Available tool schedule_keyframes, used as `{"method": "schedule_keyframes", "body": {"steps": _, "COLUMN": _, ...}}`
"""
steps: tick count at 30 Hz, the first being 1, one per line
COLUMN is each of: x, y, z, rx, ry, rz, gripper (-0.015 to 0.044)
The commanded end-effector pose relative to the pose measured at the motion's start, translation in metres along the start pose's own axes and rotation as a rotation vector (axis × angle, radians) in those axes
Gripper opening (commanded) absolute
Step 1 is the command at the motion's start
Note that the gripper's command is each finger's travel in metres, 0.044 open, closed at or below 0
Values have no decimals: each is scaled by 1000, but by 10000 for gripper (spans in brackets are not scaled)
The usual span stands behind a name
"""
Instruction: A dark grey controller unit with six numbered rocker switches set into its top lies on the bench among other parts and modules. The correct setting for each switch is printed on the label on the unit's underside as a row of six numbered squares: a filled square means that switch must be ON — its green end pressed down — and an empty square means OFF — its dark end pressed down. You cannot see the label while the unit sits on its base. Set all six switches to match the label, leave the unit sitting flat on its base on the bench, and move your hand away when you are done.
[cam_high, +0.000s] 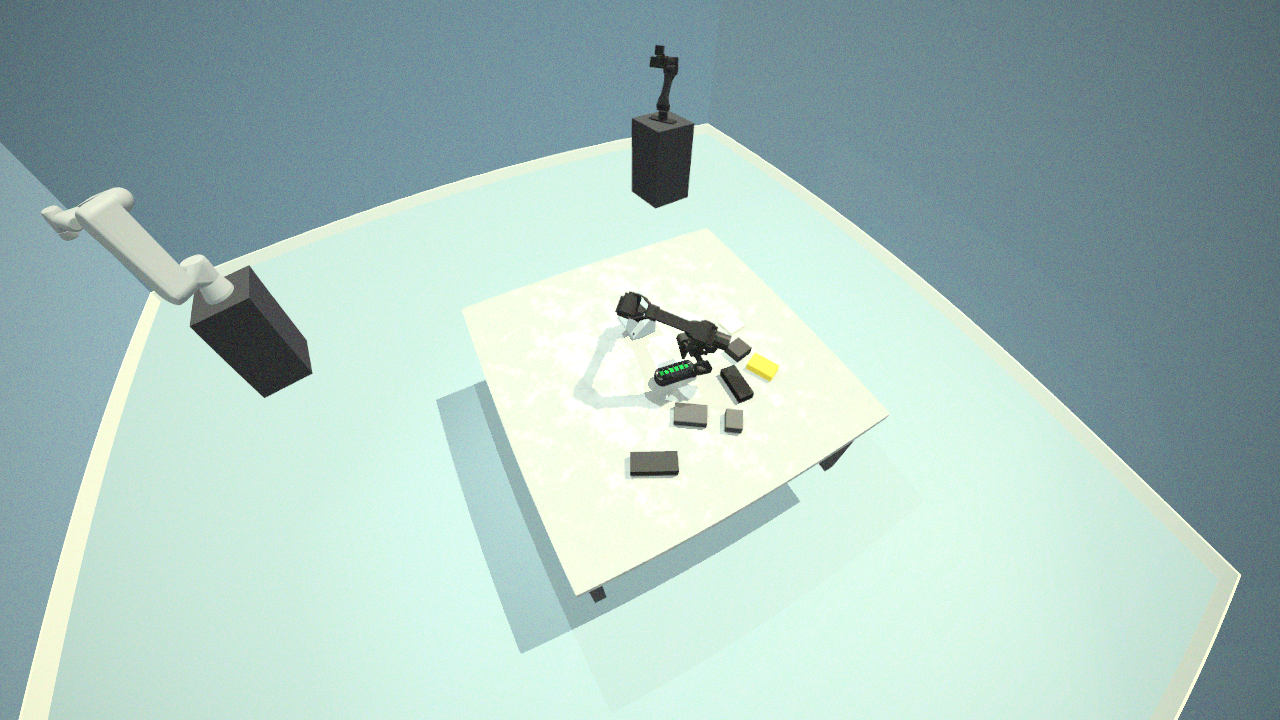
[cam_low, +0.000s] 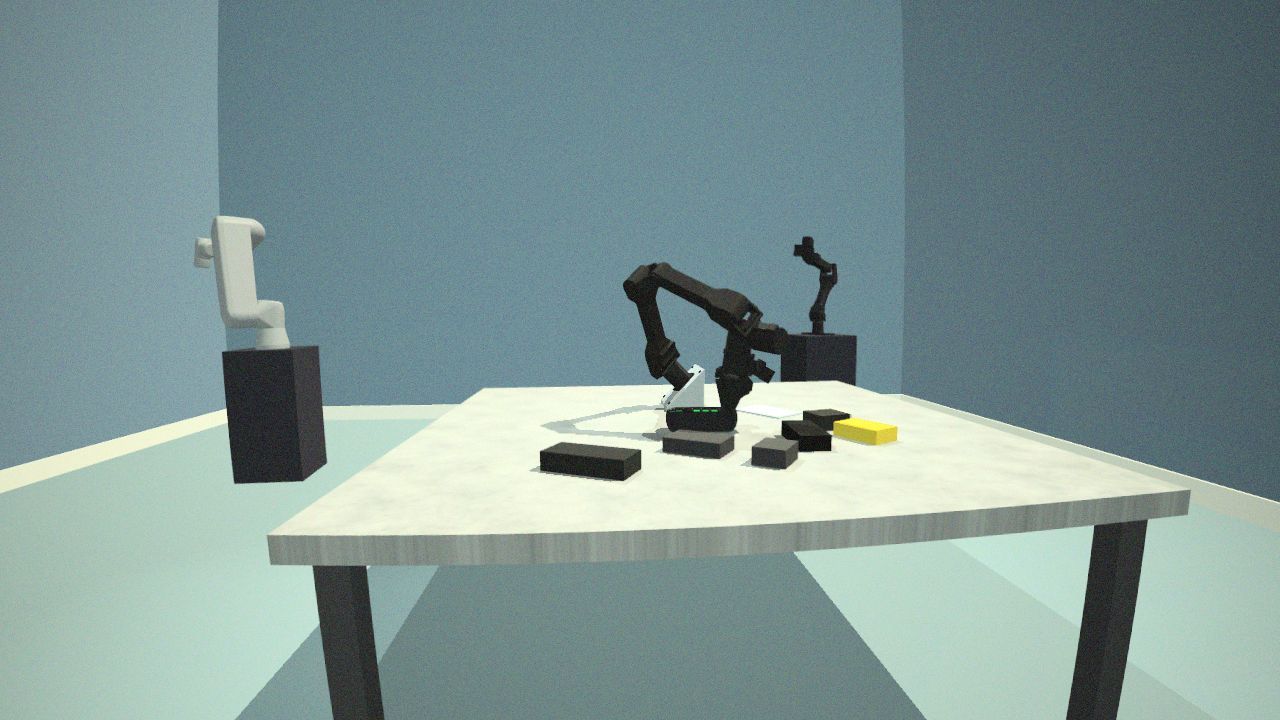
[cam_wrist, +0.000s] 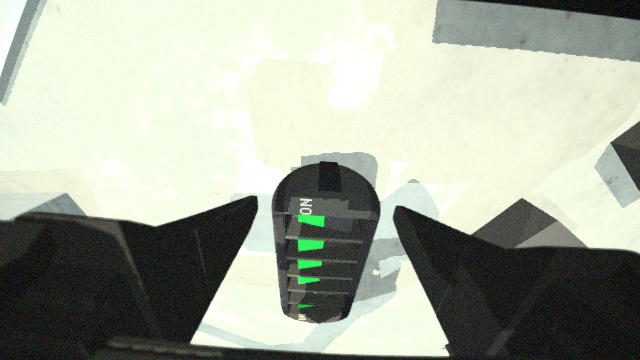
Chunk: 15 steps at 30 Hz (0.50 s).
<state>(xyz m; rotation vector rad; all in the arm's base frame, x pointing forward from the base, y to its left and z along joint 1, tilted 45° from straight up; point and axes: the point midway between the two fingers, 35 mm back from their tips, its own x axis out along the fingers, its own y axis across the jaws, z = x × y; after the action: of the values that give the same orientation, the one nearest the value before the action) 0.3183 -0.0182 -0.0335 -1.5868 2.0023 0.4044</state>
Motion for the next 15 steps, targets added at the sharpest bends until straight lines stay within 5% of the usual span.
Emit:
{"method": "schedule_keyframes", "body": {"steps": 1, "x": 3, "y": 1, "z": 0, "rx": -4, "ry": 4, "rz": -2, "gripper": 387}}
{"method": "schedule_keyframes", "body": {"steps": 4, "x": 3, "y": 1, "z": 0, "rx": -4, "ry": 4, "rz": -2, "gripper": 328}}
{"method": "schedule_keyframes", "body": {"steps": 15, "x": 3, "y": 1, "z": 0, "rx": -4, "ry": 4, "rz": -2, "gripper": 327}}
